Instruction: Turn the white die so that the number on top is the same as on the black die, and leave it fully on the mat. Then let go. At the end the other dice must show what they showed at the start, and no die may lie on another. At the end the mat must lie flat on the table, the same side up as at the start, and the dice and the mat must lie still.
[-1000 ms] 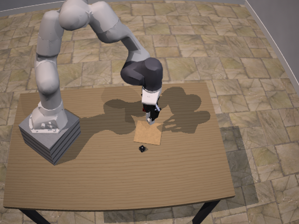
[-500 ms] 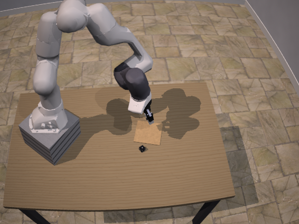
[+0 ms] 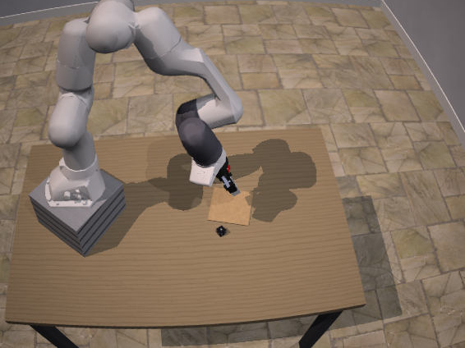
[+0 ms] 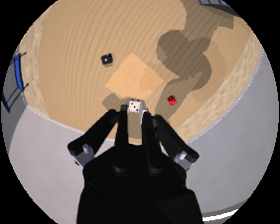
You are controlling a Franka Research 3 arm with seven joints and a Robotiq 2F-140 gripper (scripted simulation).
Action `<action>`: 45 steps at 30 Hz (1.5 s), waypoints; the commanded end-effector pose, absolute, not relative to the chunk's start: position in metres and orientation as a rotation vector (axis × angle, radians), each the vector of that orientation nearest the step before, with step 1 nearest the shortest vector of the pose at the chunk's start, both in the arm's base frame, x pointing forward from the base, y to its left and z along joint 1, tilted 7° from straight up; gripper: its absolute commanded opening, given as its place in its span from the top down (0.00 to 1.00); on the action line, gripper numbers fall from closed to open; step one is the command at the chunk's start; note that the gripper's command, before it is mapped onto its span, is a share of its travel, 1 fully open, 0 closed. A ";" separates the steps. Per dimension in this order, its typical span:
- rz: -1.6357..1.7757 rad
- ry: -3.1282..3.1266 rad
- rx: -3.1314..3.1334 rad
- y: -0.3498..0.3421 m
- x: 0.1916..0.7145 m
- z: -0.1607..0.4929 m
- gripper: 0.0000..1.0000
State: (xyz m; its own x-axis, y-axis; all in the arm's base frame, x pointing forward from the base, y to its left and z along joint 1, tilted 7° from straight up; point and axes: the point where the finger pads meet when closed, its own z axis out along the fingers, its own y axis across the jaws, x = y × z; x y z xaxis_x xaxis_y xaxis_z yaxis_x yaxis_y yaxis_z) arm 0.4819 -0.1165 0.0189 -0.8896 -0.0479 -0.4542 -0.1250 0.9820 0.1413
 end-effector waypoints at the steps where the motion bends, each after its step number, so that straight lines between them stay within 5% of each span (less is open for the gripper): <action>1: 0.173 2.600 -0.370 -0.113 0.482 0.018 0.87; 45: 0.243 1.959 -0.259 -0.117 0.472 0.009 0.87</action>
